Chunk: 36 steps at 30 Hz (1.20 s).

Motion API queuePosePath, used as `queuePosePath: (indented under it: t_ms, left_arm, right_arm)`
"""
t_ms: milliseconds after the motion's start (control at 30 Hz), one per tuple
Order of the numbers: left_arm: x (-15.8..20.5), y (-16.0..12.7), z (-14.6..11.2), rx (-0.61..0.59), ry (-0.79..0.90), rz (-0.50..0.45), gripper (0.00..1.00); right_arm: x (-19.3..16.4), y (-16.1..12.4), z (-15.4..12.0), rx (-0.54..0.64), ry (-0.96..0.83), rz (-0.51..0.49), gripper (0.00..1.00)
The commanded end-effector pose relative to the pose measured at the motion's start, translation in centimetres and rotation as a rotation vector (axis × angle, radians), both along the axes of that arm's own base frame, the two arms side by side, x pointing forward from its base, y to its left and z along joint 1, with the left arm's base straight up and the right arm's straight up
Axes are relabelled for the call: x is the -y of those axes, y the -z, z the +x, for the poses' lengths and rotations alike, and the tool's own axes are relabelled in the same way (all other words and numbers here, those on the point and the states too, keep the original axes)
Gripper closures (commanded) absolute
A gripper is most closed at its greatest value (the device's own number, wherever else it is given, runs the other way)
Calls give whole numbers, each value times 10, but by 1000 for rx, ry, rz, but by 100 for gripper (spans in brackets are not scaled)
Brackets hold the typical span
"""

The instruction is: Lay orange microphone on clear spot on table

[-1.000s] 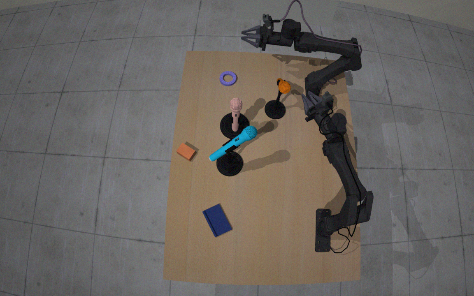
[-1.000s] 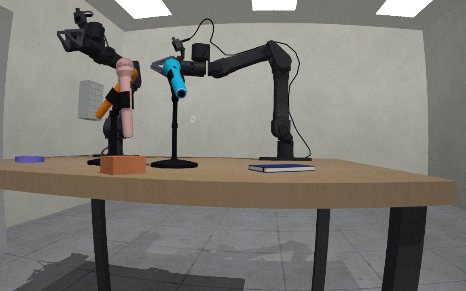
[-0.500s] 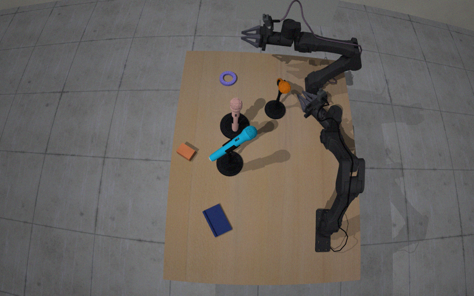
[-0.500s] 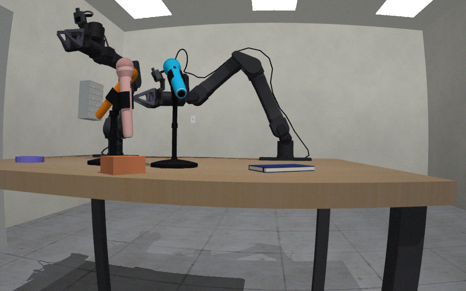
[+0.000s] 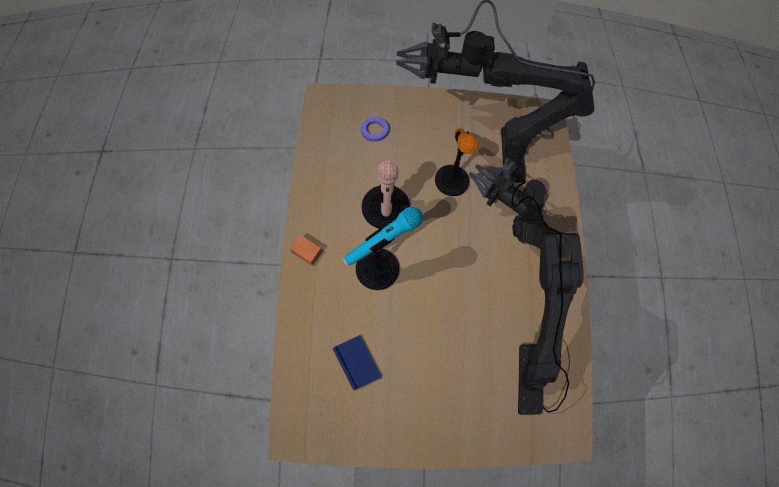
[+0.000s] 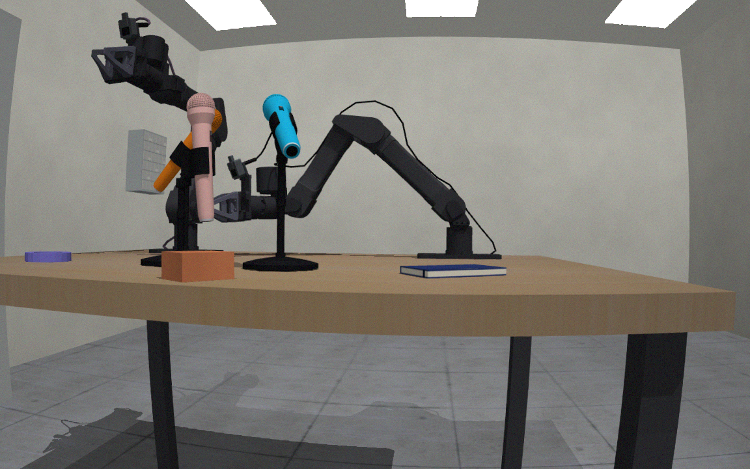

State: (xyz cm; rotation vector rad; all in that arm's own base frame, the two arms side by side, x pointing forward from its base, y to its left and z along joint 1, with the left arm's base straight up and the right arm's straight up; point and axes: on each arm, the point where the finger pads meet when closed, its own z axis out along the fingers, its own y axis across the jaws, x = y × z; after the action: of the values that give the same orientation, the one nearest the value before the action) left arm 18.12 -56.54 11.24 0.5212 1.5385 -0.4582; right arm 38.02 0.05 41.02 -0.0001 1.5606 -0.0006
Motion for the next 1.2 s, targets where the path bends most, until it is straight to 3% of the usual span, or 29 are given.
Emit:
queuePosePath:
  t_ms: [0,167,233,267,333,433,467,567,633,667,700,733,767,800,833,933,1100,1133,1167]
  left_arm:
    - [-1,-33,12,25,-114,-189,69]
    - [0,1,14,24,-128,-158,69]
    - [4,-16,12,28,-101,-169,69]
    - [6,16,12,27,-80,-92,69]
    - [4,32,6,25,-65,-39,69]
    - [-4,28,6,23,-65,-18,69]
    - [3,11,7,25,-65,-66,69]
    - [4,6,8,26,-75,-87,69]
    - [6,32,14,22,-72,-38,69]
    - [8,19,15,21,-71,-63,69]
    - [8,31,17,17,-72,-45,69]
    - [9,16,19,18,-73,-72,69]
    - [9,31,20,16,-73,-45,69]
    - [11,17,22,17,-74,-71,69]
    - [11,31,24,15,-73,-47,69]
    - [14,19,29,16,-75,-69,69]
    - [16,28,34,14,-75,-56,69]
    - [18,2,35,18,-75,-100,69]
    - [18,15,36,15,-75,-77,69]
  right_arm:
    - [-2,-20,-8,35,-3,1,69]
    - [-2,-20,-8,35,-3,1,69]
    - [-2,-20,-8,35,-3,1,69]
    - [-2,-20,-8,35,-3,1,69]
    - [-2,-20,-8,35,-3,1,69]
    - [-2,-20,-8,35,-3,1,69]
    - [-2,-20,-8,35,-3,1,69]
    - [-2,-20,-8,35,-3,1,69]
    - [-2,-20,-8,35,-3,1,69]
    - [-2,-20,-8,35,-3,1,69]
    - [-2,-20,-8,35,-3,1,69]
    - [-2,-20,-8,35,-3,1,69]
    - [-2,-20,-8,35,-3,1,69]
    - [-2,-20,-8,35,-3,1,69]
    - [-2,-20,-8,35,-3,1,69]
    - [-2,-20,-8,35,-3,1,69]
    - [-2,-20,-8,35,-3,1,69]
    - [-2,-20,-8,35,-3,1,69]
    - [-2,-20,-8,35,-3,1,69]
